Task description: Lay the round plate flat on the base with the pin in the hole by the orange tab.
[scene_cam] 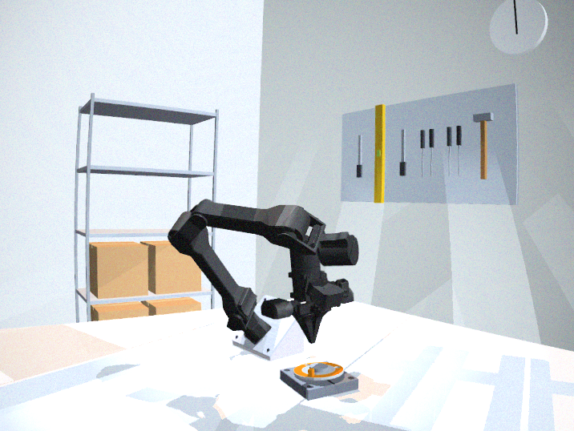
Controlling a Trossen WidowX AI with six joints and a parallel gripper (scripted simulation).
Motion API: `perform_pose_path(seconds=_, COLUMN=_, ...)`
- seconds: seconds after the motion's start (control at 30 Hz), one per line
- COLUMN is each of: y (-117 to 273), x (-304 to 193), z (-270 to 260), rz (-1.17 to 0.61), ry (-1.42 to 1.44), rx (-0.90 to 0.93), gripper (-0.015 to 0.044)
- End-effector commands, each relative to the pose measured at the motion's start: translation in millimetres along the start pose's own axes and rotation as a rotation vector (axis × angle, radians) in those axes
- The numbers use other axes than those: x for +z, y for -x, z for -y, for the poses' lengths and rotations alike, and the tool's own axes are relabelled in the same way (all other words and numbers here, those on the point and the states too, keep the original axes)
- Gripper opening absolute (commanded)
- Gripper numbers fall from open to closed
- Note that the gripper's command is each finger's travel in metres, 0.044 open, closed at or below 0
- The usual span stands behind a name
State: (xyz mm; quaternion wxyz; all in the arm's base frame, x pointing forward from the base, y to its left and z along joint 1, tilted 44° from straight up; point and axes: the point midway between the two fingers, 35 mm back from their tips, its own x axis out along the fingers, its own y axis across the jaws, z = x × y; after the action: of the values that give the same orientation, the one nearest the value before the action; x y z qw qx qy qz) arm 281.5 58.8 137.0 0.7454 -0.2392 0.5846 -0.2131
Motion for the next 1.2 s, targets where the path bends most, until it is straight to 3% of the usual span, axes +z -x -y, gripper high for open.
perform_pose_path(seconds=0.0, y=-16.0, x=-10.3, z=6.6, rz=-0.072, ry=0.109, rx=-0.09, gripper=0.0)
perform_pose_path(seconds=0.23, y=-18.6, x=-13.6, z=7.9, rz=-0.072, ry=0.109, rx=-0.089, gripper=0.0)
perform_pose_path(seconds=0.63, y=-62.5, x=-18.9, z=13.1, rz=-0.071, ry=0.109, rx=-0.091, gripper=0.0)
perform_pose_path(seconds=1.17, y=-65.0, x=-2.8, z=6.9, rz=-0.07, ry=0.108, rx=-0.091, gripper=0.0)
